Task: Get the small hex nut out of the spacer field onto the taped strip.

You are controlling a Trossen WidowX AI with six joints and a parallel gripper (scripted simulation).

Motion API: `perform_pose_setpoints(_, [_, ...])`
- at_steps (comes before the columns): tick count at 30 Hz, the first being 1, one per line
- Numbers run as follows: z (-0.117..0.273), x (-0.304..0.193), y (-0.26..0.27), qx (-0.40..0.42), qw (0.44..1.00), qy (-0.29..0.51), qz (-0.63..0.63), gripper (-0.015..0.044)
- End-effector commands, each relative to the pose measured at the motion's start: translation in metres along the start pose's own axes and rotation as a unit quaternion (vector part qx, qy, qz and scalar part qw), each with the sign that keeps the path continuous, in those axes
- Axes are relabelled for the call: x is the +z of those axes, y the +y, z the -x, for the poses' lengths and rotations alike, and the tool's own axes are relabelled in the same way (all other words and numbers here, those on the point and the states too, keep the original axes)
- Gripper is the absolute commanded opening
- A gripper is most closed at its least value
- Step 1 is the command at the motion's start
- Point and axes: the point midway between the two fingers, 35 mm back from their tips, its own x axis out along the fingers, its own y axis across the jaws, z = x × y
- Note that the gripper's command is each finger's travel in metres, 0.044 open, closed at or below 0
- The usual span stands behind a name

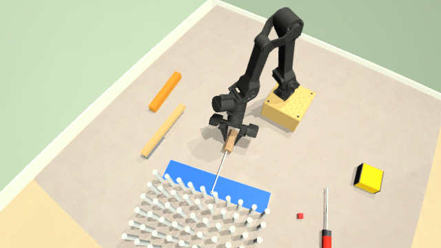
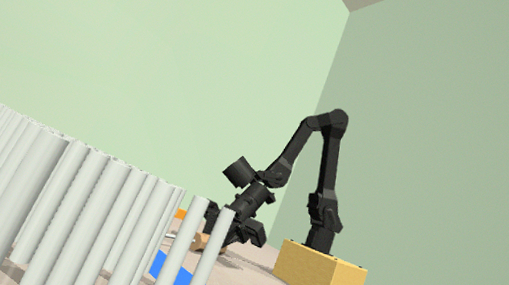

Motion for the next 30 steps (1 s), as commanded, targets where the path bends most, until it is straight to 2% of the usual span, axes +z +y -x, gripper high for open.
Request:
perform_pose_setpoints(1, [0.001,0.0,-0.001,-0.003,1.0,0.002,0.002,0.0])
perform_pose_setpoints(30, [0.011,-0.01,0.0,-0.003,1.0,0.003,0.002,0.0])
